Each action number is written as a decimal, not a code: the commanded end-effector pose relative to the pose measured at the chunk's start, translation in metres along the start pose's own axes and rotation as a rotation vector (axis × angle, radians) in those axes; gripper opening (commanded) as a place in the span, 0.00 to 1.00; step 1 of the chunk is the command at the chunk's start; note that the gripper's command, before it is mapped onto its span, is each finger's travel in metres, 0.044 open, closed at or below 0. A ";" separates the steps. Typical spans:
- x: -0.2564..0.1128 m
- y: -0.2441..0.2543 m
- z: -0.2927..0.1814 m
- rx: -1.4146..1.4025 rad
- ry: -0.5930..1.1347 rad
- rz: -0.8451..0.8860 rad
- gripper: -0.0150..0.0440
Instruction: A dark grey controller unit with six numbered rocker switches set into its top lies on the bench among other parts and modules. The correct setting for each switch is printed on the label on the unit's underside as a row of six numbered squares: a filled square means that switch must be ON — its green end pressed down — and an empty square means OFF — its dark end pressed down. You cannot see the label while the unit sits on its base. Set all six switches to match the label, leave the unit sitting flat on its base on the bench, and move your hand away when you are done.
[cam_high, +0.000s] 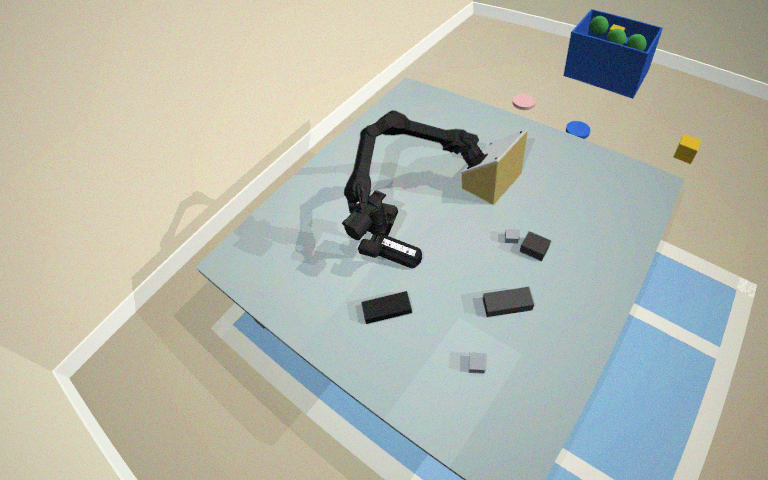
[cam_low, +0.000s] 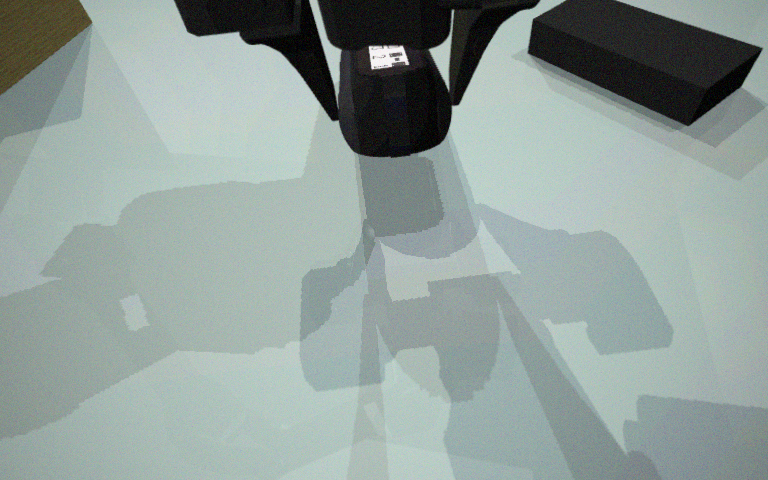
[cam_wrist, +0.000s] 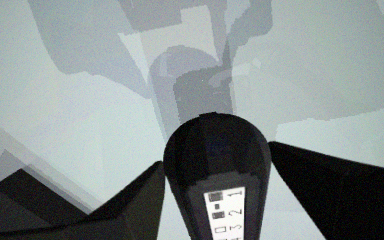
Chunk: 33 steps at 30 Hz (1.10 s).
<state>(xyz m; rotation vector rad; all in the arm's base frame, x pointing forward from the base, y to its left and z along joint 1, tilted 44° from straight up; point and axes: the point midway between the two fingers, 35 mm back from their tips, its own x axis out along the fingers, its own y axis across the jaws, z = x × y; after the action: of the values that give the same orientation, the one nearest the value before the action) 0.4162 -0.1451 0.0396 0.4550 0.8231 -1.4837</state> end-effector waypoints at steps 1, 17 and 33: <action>-0.007 0.002 -0.004 -0.002 -0.001 0.009 0.82; -0.018 0.002 -0.011 -0.002 0.000 0.009 0.82; -0.028 0.002 -0.020 -0.003 0.001 0.010 0.82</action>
<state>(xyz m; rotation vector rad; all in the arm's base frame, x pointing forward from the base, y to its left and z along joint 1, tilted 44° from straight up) 0.4159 -0.1194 0.0463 0.4513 0.8188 -1.4839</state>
